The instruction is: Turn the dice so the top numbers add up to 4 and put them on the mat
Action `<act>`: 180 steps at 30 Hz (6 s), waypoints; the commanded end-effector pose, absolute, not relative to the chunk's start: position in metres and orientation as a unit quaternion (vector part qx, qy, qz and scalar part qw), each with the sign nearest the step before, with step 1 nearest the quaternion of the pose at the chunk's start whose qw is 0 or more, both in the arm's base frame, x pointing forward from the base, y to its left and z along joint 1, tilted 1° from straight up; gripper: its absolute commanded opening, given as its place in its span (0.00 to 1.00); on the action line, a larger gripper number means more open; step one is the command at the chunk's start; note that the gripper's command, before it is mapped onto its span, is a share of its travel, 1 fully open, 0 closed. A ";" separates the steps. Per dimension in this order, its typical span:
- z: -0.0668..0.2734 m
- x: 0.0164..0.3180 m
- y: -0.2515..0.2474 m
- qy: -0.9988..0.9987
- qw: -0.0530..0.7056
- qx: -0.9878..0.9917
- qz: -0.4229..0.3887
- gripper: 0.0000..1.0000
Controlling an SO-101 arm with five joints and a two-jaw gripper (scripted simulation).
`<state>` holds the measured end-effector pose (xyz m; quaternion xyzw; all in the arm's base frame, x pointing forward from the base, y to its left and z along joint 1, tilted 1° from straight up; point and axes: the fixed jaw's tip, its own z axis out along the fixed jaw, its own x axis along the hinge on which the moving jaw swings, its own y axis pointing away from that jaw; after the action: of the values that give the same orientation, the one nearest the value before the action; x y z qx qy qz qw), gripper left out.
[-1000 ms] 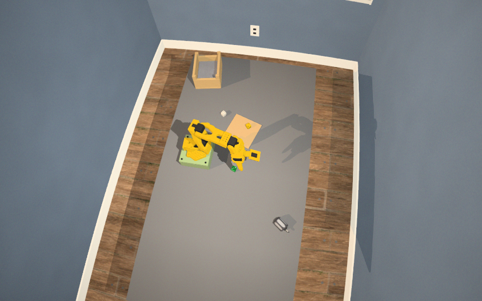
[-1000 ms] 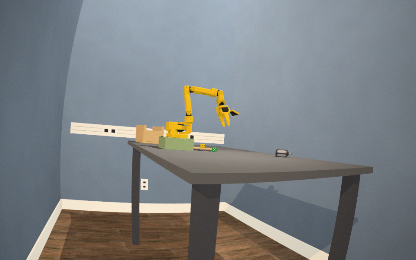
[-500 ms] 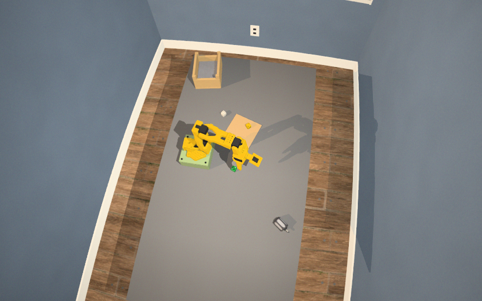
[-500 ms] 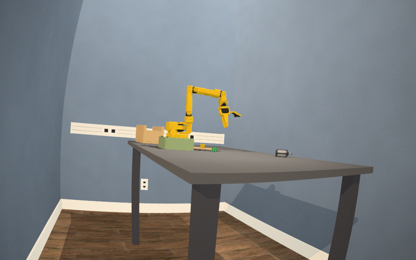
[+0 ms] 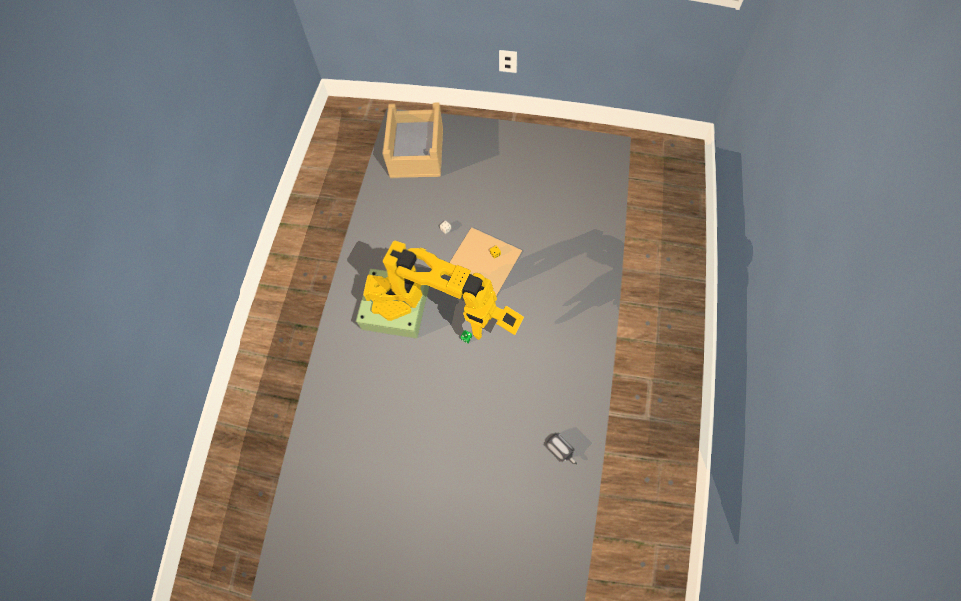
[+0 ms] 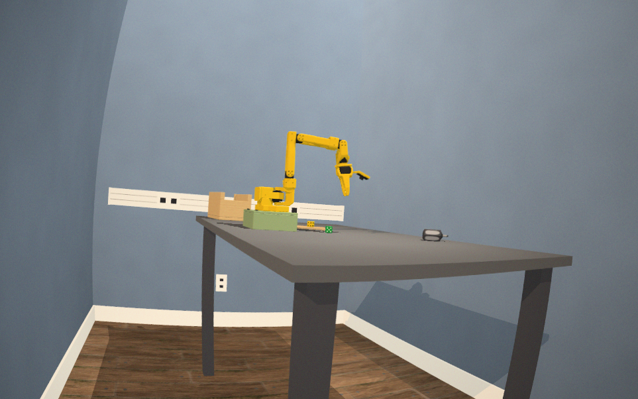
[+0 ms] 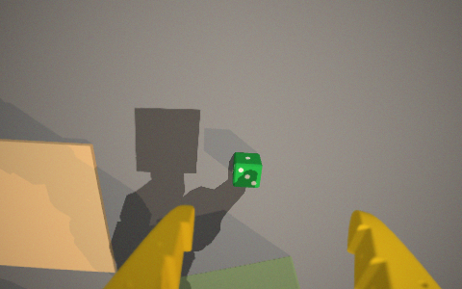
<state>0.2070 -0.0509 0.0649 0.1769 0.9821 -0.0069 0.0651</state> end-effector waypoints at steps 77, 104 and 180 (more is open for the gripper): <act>-0.041 0.159 -0.036 0.963 -0.204 0.175 0.018 0.28; -0.050 0.159 -0.036 0.963 -0.204 0.175 0.018 0.28; -0.024 0.160 -0.046 0.976 -0.123 0.180 0.018 0.00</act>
<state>0.1562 -0.0447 -0.0361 0.1801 0.9683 0.0238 -0.1713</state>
